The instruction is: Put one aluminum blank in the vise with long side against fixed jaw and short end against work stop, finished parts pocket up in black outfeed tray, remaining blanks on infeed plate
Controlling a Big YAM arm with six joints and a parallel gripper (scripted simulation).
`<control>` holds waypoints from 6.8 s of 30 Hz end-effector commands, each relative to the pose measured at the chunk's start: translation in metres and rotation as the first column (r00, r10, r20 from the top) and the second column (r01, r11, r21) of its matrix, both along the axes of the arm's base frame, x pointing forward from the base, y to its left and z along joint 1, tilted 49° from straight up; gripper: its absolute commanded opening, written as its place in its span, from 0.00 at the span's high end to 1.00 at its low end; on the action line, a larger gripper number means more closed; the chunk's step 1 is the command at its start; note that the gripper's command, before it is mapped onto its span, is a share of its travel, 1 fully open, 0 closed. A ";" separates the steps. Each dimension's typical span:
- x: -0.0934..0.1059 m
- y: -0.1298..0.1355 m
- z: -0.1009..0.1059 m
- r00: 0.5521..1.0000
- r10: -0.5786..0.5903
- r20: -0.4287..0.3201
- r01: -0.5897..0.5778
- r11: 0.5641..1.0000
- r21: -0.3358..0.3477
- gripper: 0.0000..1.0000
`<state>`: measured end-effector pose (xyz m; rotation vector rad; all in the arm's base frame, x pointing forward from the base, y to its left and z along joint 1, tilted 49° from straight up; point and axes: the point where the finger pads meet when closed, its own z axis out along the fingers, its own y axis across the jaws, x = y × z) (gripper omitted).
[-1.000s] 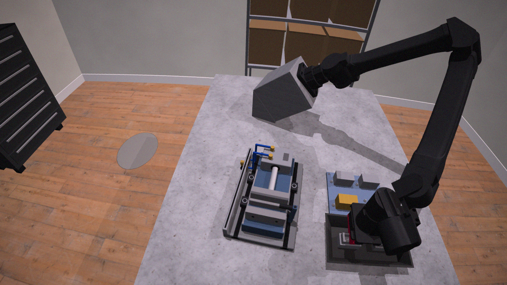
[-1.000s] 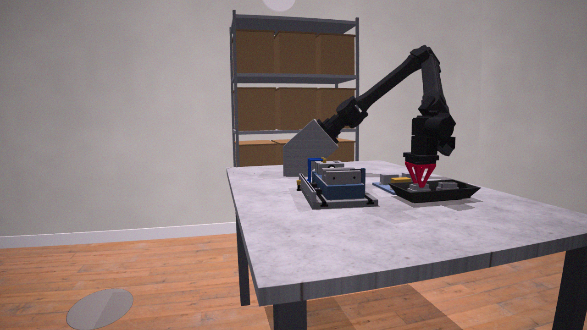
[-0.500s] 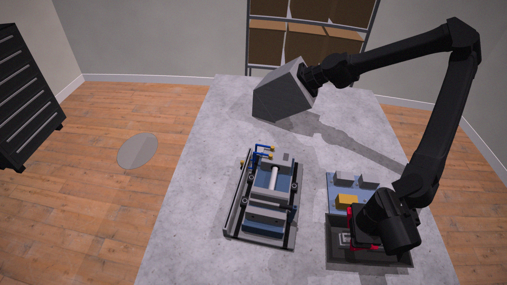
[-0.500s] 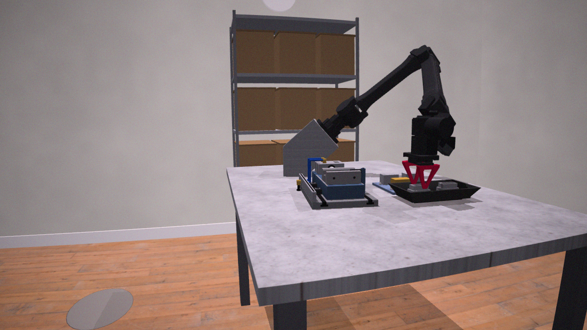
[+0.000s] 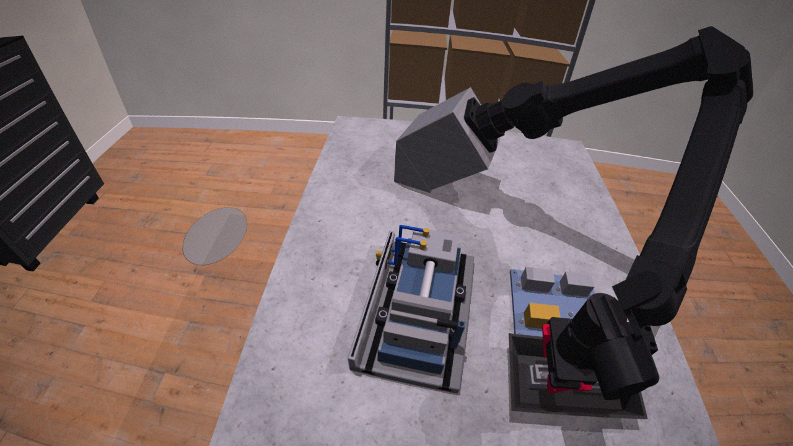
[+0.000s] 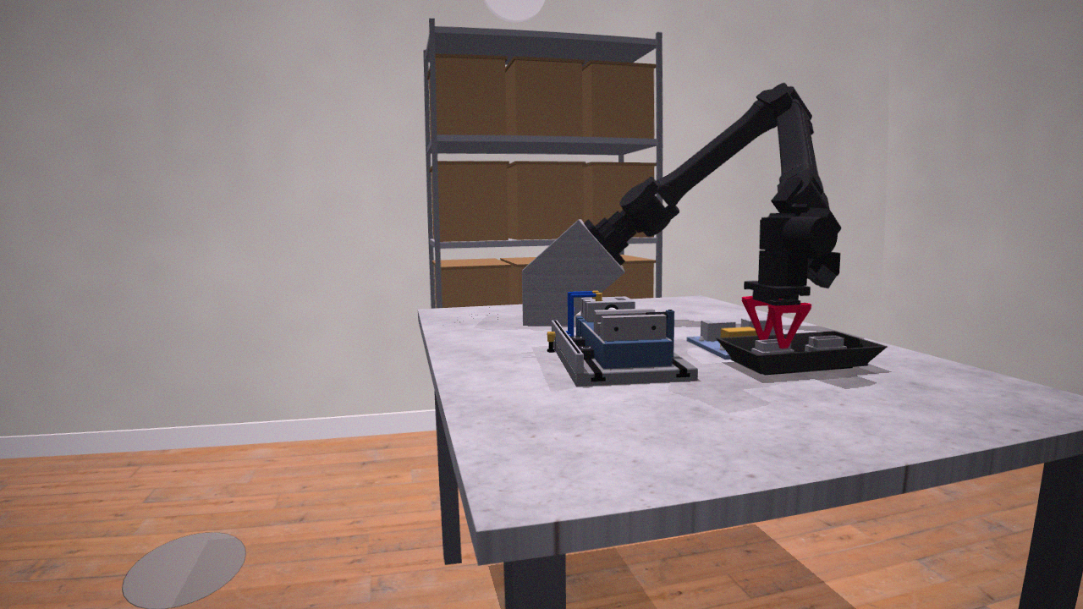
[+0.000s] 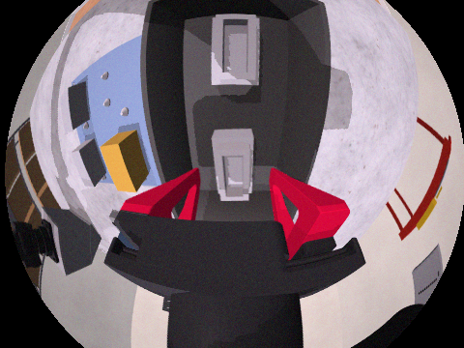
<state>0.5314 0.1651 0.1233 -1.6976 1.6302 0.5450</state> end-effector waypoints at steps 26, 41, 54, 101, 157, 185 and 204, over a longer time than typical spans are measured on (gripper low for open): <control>0.004 -0.032 0.038 0.999 -0.014 0.039 0.014 1.000 0.001 0.36; -0.008 -0.086 0.086 0.999 -0.016 0.044 0.016 1.000 -0.002 0.36; -0.014 -0.111 0.104 0.999 -0.016 0.035 0.016 1.000 -0.002 0.36; -0.042 -0.095 0.109 1.000 -0.011 0.014 0.011 1.000 -0.002 1.00; -0.239 -0.031 0.124 0.999 -0.024 0.027 0.024 1.000 0.003 0.36; -0.236 0.021 0.073 1.000 -0.004 -0.011 0.004 1.000 -0.002 0.36; -0.227 0.065 0.034 1.000 -0.003 -0.011 0.003 1.000 -0.003 0.36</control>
